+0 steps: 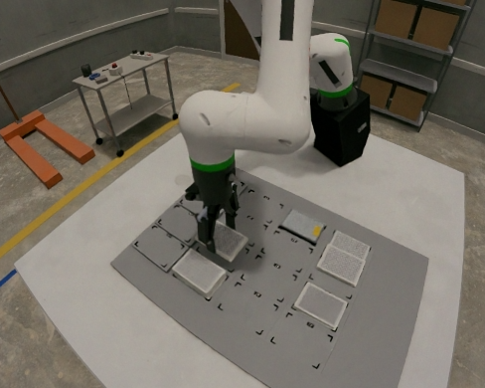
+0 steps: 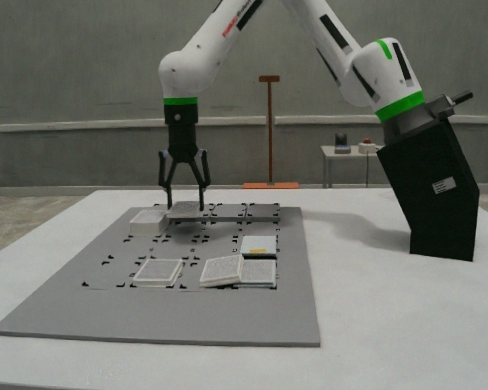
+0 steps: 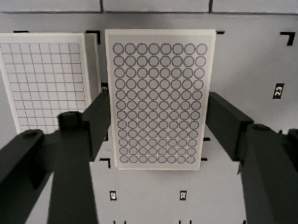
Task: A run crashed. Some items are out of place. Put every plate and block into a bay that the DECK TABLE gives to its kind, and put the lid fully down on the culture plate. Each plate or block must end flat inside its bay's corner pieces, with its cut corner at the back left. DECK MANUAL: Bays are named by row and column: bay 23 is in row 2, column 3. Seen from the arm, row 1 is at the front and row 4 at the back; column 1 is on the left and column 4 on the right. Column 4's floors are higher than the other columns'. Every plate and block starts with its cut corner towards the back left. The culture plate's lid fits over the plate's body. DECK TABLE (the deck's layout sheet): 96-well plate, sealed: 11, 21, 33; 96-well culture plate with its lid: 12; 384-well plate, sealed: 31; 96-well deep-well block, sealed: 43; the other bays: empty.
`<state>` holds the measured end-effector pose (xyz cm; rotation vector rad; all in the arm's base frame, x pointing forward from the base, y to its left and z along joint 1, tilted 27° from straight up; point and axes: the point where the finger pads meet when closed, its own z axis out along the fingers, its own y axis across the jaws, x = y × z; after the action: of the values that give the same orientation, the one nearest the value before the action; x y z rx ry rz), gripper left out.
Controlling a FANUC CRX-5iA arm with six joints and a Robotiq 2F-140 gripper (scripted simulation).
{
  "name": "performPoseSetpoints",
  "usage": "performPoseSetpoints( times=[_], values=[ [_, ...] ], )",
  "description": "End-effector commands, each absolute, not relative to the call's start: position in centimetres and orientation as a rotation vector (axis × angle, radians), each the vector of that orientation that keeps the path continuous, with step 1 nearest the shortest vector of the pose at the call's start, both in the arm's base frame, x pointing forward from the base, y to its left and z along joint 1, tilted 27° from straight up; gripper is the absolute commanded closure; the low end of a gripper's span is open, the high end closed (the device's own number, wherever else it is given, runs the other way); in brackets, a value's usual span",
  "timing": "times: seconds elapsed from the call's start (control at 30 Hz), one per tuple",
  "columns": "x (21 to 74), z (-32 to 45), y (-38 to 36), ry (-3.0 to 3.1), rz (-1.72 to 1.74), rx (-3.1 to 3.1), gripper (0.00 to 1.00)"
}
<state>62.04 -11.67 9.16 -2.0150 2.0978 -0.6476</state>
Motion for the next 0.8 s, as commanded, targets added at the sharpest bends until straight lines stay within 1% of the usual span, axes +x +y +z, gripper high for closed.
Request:
performPoseSetpoints(
  times=[0.0, 0.77],
  values=[
    [62.2, 9.0, -11.7, 2.097, -0.649, -2.014, 0.9],
    [63.4, 6.6, -12.2, 2.097, -0.649, -2.014, 0.9]
  ],
)
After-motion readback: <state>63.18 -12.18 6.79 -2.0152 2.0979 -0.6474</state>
